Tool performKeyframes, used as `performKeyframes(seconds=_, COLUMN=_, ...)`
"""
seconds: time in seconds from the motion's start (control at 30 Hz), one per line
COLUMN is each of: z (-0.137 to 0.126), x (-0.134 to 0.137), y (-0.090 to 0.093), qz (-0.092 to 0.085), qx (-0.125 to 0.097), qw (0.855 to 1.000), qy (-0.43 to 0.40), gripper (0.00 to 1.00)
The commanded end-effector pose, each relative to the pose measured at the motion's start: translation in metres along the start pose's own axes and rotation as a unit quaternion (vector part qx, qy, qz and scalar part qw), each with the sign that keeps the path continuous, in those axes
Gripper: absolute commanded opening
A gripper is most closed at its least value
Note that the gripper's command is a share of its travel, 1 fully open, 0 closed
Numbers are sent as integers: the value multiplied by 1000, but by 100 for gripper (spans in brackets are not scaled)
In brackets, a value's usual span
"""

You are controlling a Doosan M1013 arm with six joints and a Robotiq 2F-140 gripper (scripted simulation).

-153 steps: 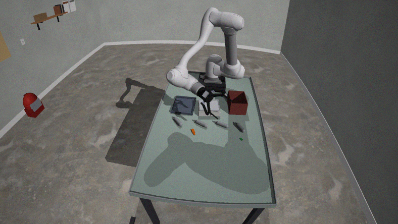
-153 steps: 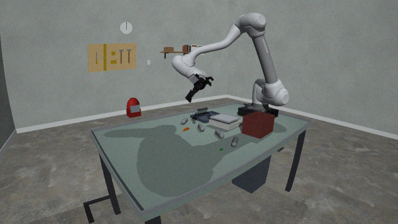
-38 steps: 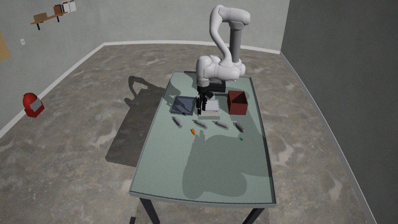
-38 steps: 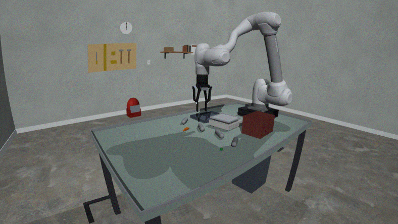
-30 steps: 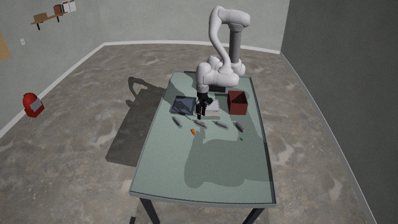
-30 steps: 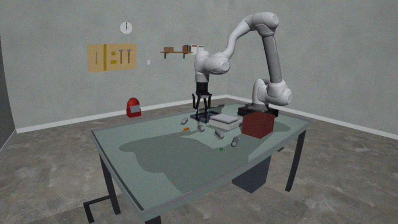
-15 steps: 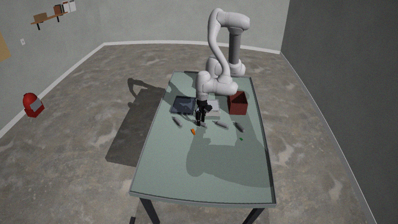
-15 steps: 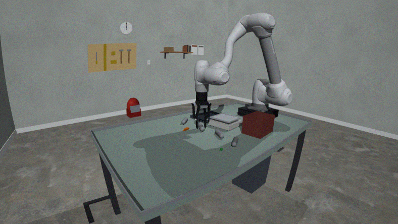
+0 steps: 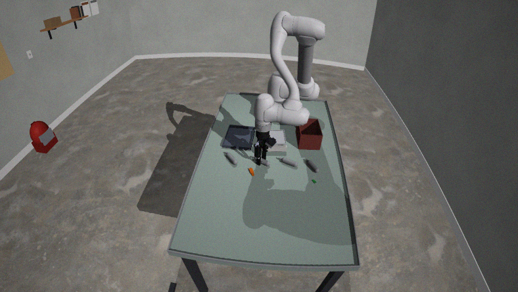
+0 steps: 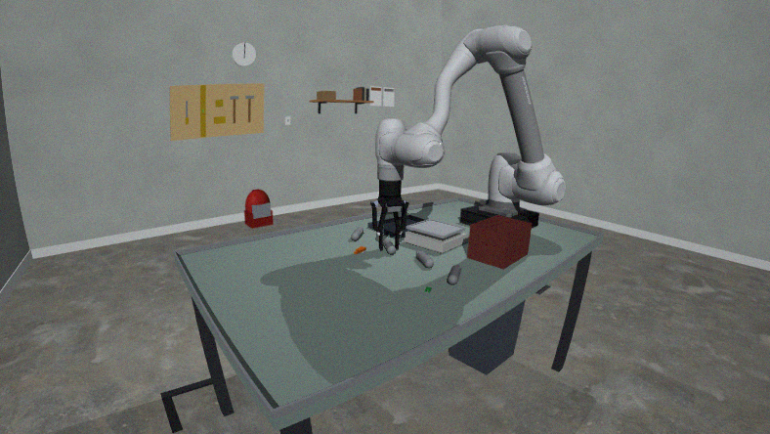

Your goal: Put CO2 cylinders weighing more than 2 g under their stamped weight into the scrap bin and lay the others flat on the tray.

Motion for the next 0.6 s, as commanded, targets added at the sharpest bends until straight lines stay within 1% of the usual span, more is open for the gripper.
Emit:
performKeyframes(seconds=0.0, z=0, x=0, y=-1, qz=-1, qx=1, qw=1000, qy=0, gripper=10)
performKeyframes(seconds=0.37, z=0, x=0, y=-2, qz=-1, qx=1, qw=1000, qy=0, gripper=10)
performKeyframes(seconds=0.47, z=0, x=0, y=-9, qz=-1, qx=1, qw=1000, qy=0, gripper=10)
performKeyframes(seconds=0.57, z=0, x=0, y=-25, qz=-1, qx=1, qw=1000, qy=0, gripper=10)
Point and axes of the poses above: the point where the finger pads meet when closed, its own y axis out along the fingers, its own x axis across the jaws, z = x × y, the point moved 10 cm from there along -y, back along the fingers, and after that the axes turned 14 degrees about y, right-handed, at the moved point
